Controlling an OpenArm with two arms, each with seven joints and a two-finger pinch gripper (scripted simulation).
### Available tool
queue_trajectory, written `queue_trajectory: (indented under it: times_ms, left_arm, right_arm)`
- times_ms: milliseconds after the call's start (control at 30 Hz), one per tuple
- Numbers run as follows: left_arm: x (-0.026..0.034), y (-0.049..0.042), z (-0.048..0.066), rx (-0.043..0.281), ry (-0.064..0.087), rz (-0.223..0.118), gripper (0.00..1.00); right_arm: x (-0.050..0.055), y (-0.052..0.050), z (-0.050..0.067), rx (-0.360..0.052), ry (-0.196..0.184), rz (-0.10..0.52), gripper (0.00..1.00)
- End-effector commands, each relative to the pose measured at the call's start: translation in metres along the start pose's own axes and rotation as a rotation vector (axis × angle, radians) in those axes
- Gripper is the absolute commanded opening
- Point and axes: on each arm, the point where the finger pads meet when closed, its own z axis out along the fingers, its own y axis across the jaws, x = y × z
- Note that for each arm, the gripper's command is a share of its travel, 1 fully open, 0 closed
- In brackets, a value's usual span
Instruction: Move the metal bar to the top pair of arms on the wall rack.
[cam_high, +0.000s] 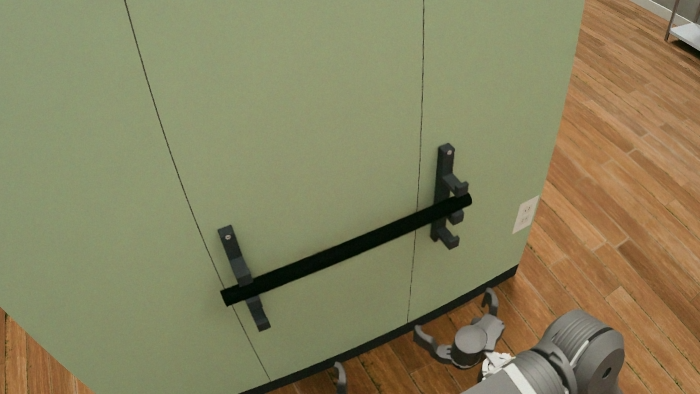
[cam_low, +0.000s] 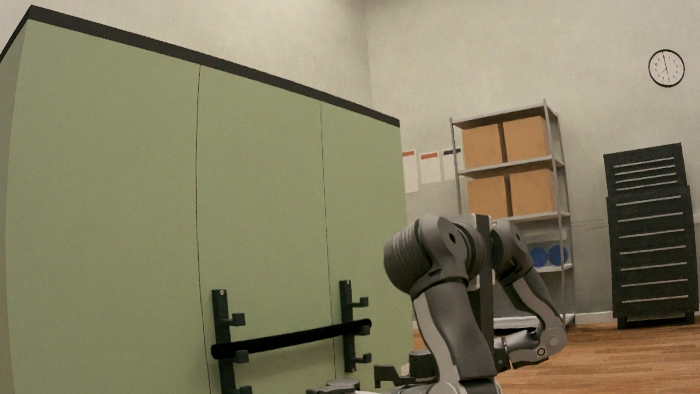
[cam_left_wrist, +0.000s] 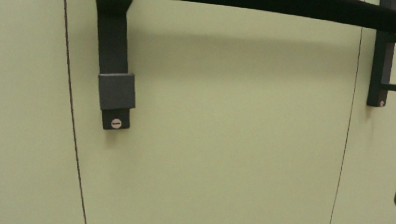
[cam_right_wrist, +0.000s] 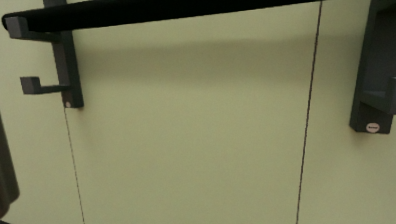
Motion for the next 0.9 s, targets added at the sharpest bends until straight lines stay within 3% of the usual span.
queue_trajectory:
  times_ms: [0,533,867]
  left_arm:
    - [0.001,0.0,0.0002,0.0,0.003,-0.001,1.0]
    - [0.001,0.0,0.0002,0.0,0.003,-0.001,1.0]
    - [0.0071,0.0037,0.0066,0.0,0.0,-0.122,1.0]
  right_arm:
    - [0.001,0.0,0.0002,0.0,0.003,0.001,1.0]
    - [0.001,0.0,0.0002,0.0,0.003,0.001,1.0]
    - [0.0071,0.0032,0.0066,0.0,0.0,0.122,1.0]
